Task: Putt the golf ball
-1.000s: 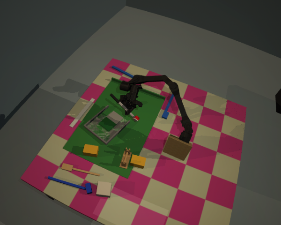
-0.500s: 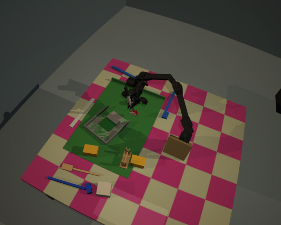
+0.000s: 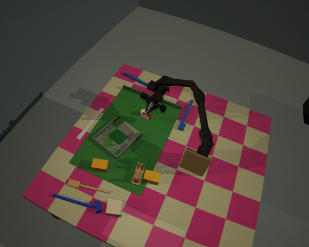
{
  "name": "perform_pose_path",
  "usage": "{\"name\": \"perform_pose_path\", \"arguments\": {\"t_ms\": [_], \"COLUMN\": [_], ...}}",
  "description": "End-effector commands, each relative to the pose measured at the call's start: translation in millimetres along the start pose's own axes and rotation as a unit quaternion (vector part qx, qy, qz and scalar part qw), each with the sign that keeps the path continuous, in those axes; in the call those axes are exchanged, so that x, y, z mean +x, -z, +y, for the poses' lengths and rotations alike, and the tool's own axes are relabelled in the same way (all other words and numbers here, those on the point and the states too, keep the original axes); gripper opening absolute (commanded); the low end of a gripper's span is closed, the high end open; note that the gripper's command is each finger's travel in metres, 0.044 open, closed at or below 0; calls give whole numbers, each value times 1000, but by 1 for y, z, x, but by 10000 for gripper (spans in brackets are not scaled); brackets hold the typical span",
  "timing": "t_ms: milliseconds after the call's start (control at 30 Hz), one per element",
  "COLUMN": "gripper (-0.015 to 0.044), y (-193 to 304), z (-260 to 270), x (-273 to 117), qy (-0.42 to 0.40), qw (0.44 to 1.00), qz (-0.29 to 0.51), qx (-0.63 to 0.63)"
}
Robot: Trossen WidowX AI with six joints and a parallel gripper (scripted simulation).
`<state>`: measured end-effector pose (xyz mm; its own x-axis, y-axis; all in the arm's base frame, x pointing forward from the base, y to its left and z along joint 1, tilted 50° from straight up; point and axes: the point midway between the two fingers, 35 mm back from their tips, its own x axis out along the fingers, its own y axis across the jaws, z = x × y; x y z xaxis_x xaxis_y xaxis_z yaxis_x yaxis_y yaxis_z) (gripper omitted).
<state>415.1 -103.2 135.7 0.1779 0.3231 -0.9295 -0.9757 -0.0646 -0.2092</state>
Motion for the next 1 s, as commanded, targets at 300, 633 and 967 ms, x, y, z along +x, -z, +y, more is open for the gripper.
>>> {"name": "perform_pose_path", "arguments": {"t_ms": [300, 633, 967], "gripper": [0, 0, 0], "y": [14, 24, 28], "z": [4, 13, 15], "x": [-53, -92, -101], "qy": [69, 112, 122], "qw": [979, 935, 920], "qz": [9, 40, 49], "qx": [-191, -335, -370]}}
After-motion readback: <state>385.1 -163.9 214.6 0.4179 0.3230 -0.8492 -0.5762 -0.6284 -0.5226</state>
